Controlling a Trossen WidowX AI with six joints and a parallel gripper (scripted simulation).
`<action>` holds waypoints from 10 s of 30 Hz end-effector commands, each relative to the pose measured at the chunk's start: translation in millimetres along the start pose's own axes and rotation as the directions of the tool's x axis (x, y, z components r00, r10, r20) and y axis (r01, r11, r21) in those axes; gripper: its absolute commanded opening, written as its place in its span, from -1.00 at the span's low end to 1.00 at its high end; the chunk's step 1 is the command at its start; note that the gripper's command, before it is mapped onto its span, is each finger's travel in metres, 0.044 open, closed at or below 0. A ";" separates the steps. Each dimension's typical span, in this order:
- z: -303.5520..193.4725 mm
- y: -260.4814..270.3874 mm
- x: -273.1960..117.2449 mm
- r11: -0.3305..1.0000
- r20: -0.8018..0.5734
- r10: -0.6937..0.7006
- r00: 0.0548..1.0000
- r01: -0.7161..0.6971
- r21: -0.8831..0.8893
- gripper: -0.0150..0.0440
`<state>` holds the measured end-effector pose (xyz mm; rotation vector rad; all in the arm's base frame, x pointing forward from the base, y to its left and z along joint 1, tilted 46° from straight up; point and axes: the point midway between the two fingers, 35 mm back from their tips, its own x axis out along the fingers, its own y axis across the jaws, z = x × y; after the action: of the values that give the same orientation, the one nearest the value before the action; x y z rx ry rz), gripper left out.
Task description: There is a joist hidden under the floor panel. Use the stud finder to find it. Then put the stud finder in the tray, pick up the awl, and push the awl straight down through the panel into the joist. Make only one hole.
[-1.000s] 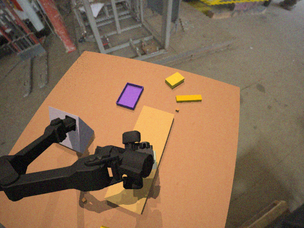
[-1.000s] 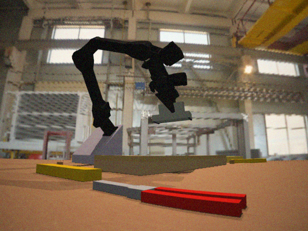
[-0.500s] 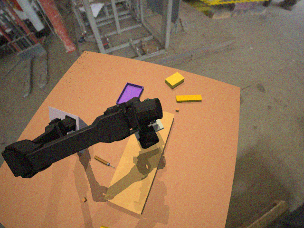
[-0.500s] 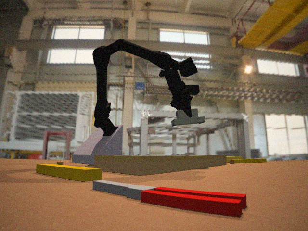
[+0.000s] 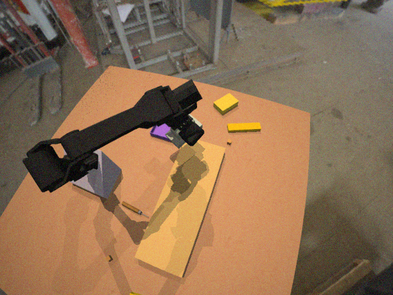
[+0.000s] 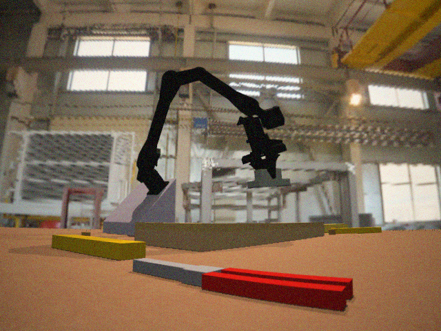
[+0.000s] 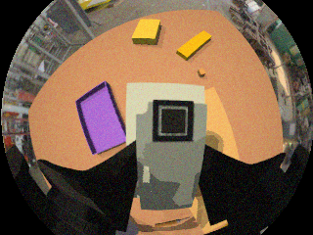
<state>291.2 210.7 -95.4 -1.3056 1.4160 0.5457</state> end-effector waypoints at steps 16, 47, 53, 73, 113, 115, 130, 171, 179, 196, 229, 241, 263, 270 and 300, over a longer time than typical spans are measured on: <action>16.1 158.6 61.0 0.911 -0.108 0.080 0.991 -0.117 -0.395 -0.49; -8.4 165.0 129.3 0.899 -0.122 0.079 0.989 -0.124 -0.420 -0.49; -15.7 164.6 143.8 0.899 -0.123 0.079 0.989 -0.124 -0.420 -0.49; -22.7 164.5 158.4 0.899 -0.127 0.082 0.988 -0.128 -0.418 -0.40; -135.2 -12.8 16.2 0.951 -0.154 0.015 0.988 0.033 0.308 1.00; -162.8 -24.3 11.2 0.916 -0.173 0.007 0.985 0.063 0.397 1.00; -362.8 -5.4 -10.3 0.403 -0.397 0.017 0.918 0.357 0.843 1.00; -377.0 -9.1 19.6 0.375 -0.406 0.020 0.914 0.370 0.850 1.00; -383.1 -9.1 30.5 0.375 -0.409 0.019 0.912 0.373 0.849 1.00; -386.9 -8.8 36.0 0.375 -0.412 0.017 0.911 0.376 0.847 0.20; -347.7 -11.3 -18.4 0.376 -0.375 0.033 0.926 0.336 0.863 -0.49; -338.8 -5.0 -66.7 0.376 -0.399 0.025 0.916 0.361 0.853 -0.49; -301.5 13.2 -65.9 -0.335 0.068 0.280 0.957 0.031 0.942 -0.49; -281.0 3.1 -72.7 -0.635 0.329 0.265 0.906 -0.092 0.767 -0.49; -265.6 -91.6 -132.6 -0.978 0.846 -0.147 0.513 -0.202 -0.048 -0.49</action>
<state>230.8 13.5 126.6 1.8537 1.0761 -0.5147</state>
